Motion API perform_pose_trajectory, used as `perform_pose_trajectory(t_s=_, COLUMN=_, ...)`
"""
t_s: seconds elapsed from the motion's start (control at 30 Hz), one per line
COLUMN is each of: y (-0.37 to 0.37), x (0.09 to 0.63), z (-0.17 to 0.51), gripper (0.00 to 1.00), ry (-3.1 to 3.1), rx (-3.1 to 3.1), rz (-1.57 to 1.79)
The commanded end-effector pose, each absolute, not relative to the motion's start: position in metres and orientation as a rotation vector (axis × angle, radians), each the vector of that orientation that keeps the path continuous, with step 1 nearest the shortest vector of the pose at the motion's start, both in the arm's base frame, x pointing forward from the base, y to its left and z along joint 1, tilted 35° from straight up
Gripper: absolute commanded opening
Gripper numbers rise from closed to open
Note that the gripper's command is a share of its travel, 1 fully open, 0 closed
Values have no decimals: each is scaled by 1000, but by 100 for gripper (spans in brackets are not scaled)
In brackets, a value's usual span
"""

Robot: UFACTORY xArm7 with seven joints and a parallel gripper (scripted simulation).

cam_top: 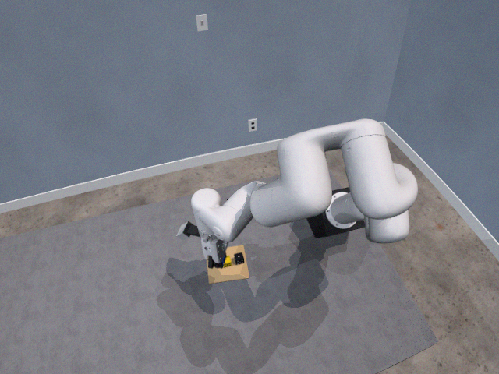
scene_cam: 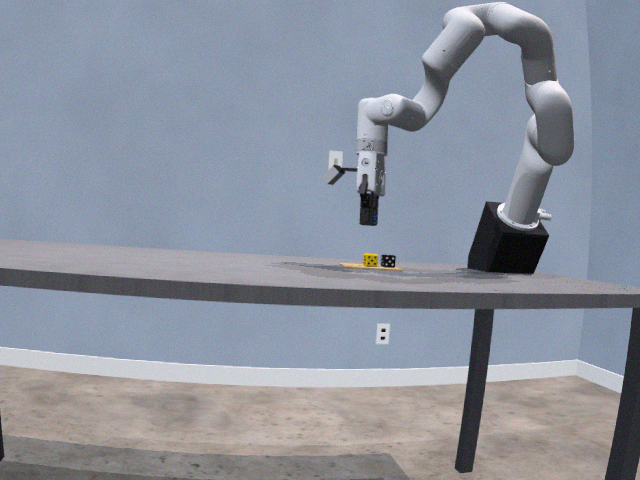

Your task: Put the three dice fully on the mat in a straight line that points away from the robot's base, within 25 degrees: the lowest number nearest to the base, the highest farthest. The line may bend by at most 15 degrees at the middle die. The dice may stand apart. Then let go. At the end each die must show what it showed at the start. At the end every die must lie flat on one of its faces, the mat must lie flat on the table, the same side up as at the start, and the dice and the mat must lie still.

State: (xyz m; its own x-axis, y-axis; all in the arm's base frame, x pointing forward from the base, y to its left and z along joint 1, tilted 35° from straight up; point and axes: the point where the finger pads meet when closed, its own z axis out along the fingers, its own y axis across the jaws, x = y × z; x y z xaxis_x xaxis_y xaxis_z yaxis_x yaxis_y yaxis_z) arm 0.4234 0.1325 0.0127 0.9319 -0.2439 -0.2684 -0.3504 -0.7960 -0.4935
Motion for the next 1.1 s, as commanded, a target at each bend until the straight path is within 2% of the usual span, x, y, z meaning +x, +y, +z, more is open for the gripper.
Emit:
perform_pose_trajectory(t_s=0.0, y=125, x=432, z=9, gripper=27, ry=283, rx=-2529, rz=207)
perform_pose_trajectory(t_s=0.43, y=98, x=452, z=-10, gripper=27, ry=-203, rx=-2524, rz=53)
perform_pose_trajectory(t_s=1.07, y=98, x=453, z=-12, gripper=27, ry=-219, rx=-2522, rz=48)
